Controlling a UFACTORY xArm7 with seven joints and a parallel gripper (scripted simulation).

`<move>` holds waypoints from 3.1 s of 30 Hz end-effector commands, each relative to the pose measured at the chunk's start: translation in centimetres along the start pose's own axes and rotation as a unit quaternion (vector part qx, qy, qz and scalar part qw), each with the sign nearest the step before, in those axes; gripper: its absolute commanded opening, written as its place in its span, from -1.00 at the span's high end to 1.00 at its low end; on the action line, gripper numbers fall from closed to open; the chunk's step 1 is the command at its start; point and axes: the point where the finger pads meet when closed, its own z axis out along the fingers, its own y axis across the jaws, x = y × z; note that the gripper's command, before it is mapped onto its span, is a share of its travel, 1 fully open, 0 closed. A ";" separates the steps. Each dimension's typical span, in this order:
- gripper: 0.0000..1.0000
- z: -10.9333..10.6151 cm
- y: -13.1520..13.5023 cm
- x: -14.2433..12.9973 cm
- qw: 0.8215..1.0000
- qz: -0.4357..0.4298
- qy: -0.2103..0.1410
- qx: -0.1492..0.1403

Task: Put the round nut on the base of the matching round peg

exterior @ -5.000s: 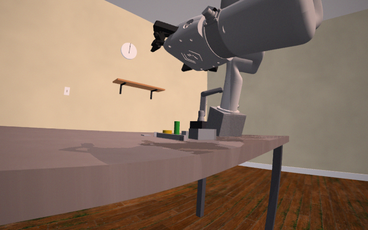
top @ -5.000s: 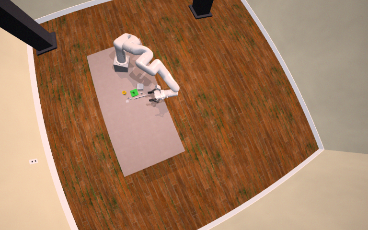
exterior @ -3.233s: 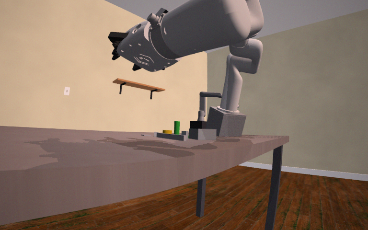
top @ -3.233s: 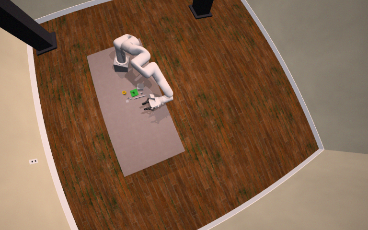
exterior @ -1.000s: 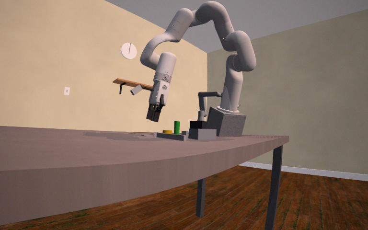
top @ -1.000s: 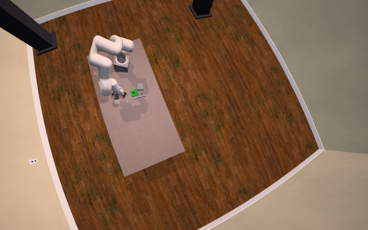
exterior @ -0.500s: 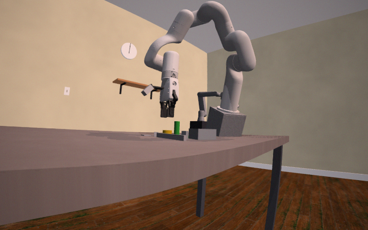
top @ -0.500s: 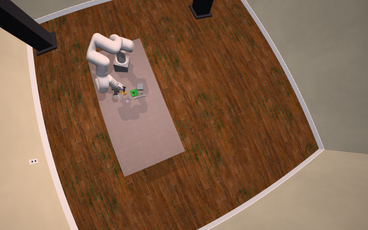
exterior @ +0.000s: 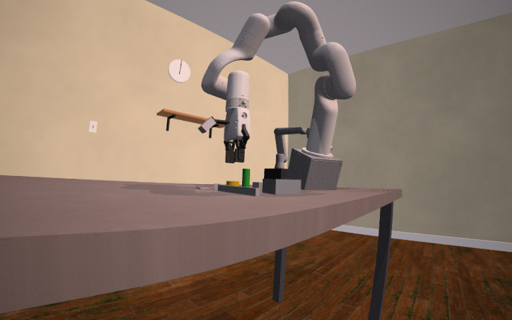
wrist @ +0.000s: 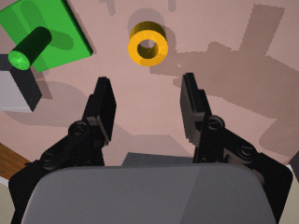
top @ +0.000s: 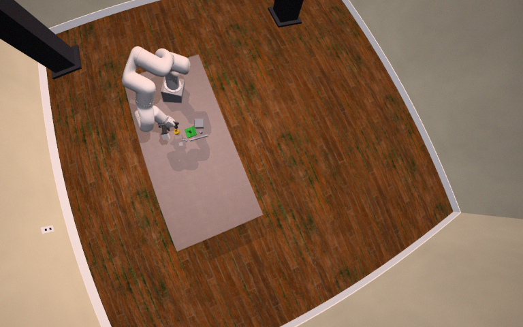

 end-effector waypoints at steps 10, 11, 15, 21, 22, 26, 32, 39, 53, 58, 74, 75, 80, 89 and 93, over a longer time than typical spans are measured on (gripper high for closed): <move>-0.20 0.4 0.1 0.1 1.000 0.000 0.002 -0.001; -0.20 0.6 0.1 0.2 1.000 0.000 0.002 -0.001; -0.20 1.8 0.2 0.3 1.000 -0.001 0.002 -0.001; -0.20 3.4 0.2 0.4 1.000 -0.002 0.003 -0.001; -0.20 3.9 0.2 0.4 1.000 -0.002 0.003 -0.001; -0.20 5.5 0.2 0.4 1.000 -0.001 0.002 -0.001; -0.20 7.3 0.1 0.3 1.000 0.000 0.002 0.000; -0.20 7.8 0.1 0.3 1.000 0.000 0.001 0.000; 1.00 7.8 0.1 0.3 1.000 0.001 0.001 0.000; 1.00 7.8 0.1 0.3 1.000 0.001 0.001 0.000; 1.00 6.2 0.2 0.3 1.000 0.000 0.002 -0.001; 1.00 5.8 0.2 0.3 1.000 0.000 0.002 -0.001; 1.00 3.8 0.1 0.2 1.000 0.000 0.002 -0.001; 1.00 2.9 0.1 0.2 1.000 0.000 0.002 0.000; 1.00 2.5 0.1 0.2 1.000 0.000 0.002 0.000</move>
